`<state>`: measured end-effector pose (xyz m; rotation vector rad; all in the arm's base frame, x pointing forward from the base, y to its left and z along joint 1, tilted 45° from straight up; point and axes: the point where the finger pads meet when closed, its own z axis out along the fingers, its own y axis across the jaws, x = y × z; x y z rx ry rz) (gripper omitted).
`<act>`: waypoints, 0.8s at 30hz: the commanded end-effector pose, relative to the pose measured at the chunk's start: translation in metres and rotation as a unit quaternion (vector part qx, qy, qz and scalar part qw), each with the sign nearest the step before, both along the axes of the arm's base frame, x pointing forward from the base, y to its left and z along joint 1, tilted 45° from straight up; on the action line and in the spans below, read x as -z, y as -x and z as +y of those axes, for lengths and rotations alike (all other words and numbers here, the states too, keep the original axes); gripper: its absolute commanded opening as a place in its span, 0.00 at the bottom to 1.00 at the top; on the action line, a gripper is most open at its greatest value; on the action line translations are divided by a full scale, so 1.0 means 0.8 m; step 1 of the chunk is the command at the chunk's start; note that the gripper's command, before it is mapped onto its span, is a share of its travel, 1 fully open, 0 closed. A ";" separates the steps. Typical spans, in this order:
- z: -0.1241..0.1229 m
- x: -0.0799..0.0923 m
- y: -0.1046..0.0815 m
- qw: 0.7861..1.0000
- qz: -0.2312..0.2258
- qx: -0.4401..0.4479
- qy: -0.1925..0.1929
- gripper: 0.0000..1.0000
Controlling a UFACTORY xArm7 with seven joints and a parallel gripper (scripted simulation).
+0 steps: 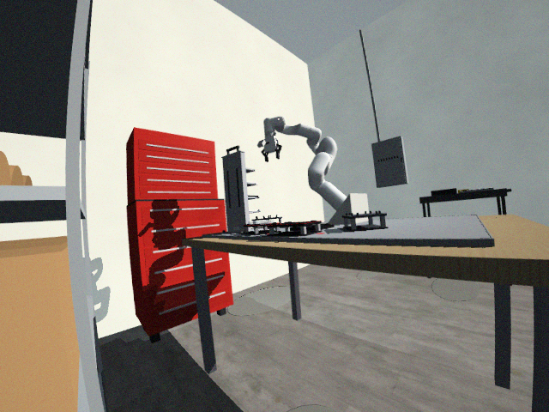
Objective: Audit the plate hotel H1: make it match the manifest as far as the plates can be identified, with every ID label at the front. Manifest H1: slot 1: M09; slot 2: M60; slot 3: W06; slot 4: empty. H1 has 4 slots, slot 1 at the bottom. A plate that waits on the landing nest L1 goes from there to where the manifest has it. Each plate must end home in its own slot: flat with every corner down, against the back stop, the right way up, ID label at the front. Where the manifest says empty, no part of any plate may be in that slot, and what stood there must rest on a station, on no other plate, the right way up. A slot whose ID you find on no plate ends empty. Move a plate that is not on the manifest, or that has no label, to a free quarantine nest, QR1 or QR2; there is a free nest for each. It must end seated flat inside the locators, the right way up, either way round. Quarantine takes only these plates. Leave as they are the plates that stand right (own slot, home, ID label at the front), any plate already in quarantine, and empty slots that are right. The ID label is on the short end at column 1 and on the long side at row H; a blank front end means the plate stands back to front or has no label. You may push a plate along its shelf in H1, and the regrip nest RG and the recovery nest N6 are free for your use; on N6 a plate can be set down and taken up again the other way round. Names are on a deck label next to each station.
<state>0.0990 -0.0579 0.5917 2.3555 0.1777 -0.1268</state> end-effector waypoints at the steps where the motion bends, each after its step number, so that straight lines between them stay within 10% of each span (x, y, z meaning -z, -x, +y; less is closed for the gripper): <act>1: -0.006 0.006 0.000 1.000 -0.001 -0.001 0.002 1.00; 24: -0.037 0.037 0.002 1.000 -0.001 -0.001 0.002 1.00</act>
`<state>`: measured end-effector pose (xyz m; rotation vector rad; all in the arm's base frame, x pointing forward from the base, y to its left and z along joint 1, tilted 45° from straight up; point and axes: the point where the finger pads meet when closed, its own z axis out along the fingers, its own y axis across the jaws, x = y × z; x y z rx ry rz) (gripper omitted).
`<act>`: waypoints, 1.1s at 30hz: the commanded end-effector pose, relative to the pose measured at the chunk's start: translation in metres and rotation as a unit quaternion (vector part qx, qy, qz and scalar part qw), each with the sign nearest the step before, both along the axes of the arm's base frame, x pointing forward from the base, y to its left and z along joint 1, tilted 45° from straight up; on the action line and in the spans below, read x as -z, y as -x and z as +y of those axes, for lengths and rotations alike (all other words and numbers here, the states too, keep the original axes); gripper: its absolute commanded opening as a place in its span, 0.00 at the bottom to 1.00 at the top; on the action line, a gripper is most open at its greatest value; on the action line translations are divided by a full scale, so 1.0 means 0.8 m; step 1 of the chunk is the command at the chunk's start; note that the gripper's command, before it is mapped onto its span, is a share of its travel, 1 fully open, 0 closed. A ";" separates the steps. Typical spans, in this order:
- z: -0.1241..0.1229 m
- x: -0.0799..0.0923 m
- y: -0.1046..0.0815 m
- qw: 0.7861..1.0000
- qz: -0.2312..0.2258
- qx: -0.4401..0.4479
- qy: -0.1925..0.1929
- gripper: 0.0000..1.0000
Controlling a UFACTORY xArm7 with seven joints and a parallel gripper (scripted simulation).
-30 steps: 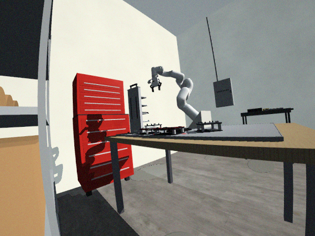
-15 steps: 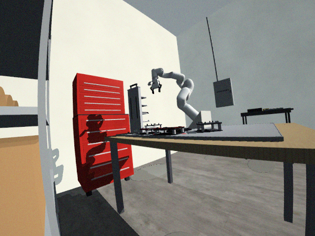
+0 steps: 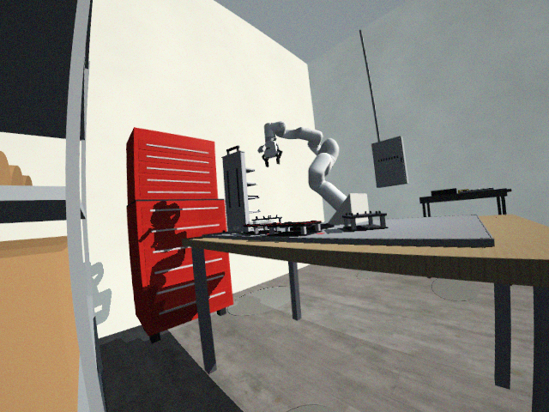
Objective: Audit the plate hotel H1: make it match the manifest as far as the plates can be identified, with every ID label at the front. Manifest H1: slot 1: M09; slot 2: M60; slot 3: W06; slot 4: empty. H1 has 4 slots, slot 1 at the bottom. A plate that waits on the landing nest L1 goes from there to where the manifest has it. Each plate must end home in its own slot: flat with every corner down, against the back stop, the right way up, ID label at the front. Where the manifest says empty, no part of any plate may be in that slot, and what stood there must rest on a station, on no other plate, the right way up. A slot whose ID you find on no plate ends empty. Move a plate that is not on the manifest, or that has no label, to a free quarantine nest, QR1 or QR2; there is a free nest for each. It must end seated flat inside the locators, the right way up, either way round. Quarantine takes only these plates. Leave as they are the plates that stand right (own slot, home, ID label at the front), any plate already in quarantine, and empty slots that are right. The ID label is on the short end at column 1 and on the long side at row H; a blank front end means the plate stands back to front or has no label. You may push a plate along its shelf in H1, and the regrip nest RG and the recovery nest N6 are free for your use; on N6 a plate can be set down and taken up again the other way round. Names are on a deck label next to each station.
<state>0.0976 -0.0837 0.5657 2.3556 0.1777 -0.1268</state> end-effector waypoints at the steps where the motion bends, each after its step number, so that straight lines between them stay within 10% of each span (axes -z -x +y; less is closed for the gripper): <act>1: -0.005 0.004 0.000 1.000 -0.001 -0.001 0.002 1.00; 33: -0.047 0.047 0.002 1.000 -0.001 -0.001 0.002 1.00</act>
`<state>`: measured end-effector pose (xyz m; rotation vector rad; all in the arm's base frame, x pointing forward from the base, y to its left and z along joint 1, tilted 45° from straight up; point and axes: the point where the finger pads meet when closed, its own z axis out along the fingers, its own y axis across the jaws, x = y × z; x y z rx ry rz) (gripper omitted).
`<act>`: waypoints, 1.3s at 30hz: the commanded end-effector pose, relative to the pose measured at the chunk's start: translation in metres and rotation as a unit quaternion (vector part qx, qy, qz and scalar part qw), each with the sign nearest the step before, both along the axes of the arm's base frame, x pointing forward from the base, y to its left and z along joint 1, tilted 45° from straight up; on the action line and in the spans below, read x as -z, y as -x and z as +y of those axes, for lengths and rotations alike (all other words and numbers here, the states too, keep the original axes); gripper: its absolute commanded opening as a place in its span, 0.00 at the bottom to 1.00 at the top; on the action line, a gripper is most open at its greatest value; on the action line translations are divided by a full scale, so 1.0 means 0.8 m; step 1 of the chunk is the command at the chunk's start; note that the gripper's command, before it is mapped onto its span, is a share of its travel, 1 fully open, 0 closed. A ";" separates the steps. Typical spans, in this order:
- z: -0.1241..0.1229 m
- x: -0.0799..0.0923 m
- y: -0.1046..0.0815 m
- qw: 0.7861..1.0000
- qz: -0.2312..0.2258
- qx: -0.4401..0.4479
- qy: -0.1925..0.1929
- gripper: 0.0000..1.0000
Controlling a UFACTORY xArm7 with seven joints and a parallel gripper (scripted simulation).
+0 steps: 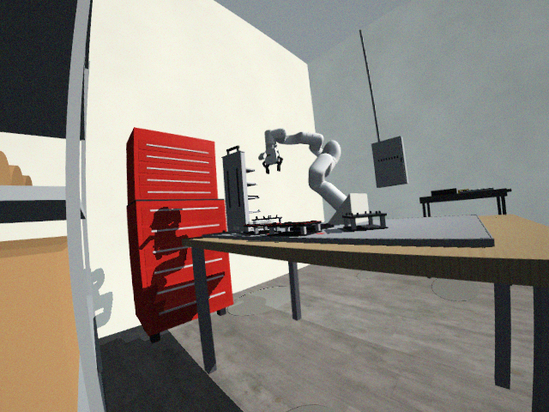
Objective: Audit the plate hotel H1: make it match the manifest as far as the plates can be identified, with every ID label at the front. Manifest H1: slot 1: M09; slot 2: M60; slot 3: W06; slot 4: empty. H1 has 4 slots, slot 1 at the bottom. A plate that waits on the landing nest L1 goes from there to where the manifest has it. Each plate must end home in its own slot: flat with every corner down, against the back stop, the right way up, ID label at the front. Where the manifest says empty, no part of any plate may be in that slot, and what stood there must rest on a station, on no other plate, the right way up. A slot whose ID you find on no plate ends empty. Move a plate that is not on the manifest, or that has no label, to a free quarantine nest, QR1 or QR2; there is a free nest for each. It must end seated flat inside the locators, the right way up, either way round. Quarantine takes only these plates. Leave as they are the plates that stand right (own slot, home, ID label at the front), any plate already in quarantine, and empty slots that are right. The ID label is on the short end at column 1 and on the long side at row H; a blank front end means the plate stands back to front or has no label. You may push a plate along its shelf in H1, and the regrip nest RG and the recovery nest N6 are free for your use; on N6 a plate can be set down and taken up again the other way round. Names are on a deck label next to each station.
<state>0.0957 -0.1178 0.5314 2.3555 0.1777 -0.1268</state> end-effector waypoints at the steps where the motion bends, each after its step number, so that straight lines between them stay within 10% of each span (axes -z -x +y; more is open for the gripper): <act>1: -0.006 0.005 0.000 1.000 -0.001 -0.001 0.002 1.00; 39: -0.053 0.052 0.003 1.000 -0.001 -0.001 0.002 1.00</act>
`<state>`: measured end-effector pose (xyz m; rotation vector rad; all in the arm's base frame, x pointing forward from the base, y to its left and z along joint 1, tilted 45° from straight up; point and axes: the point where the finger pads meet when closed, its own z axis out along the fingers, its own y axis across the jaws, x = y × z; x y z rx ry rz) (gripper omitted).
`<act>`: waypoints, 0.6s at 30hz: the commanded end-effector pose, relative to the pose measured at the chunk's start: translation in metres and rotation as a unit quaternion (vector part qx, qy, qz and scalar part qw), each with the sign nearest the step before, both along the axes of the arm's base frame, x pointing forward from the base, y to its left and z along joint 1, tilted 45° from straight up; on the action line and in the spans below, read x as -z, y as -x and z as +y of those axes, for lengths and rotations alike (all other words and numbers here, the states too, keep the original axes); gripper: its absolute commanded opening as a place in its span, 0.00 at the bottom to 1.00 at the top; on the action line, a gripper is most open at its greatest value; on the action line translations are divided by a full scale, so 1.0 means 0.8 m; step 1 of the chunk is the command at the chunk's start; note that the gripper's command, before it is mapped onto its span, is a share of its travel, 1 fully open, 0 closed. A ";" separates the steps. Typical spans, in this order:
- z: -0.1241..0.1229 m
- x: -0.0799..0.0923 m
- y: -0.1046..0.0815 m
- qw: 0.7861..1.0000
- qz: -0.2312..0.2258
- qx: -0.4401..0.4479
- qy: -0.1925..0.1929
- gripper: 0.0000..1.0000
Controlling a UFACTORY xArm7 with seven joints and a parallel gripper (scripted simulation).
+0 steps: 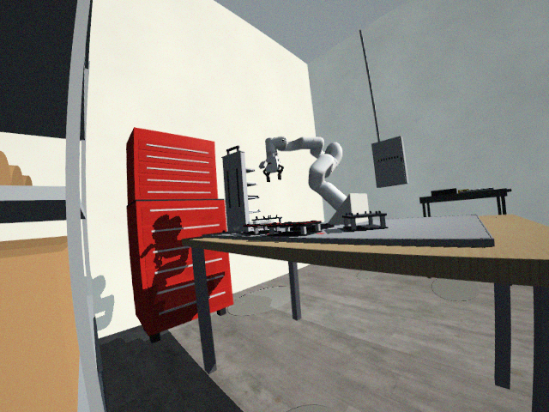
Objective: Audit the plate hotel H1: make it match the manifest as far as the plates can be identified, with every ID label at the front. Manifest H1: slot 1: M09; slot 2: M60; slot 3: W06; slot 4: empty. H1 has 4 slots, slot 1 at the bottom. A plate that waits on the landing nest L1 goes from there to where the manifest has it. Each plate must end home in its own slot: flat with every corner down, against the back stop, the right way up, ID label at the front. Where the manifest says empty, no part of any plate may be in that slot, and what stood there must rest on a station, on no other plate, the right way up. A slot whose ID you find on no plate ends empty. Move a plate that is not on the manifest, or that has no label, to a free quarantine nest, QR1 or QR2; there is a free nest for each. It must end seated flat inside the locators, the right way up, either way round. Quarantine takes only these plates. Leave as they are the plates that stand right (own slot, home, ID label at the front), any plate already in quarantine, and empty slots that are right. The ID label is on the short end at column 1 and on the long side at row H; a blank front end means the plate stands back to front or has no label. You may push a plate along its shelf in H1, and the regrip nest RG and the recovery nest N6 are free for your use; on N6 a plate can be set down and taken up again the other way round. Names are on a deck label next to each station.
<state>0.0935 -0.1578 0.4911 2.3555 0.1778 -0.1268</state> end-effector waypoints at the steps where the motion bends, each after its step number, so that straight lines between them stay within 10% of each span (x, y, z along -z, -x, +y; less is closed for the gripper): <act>1: -0.005 0.004 0.000 1.000 -0.001 -0.001 0.002 1.00; 18: -0.027 0.026 0.001 1.000 -0.001 0.000 0.002 1.00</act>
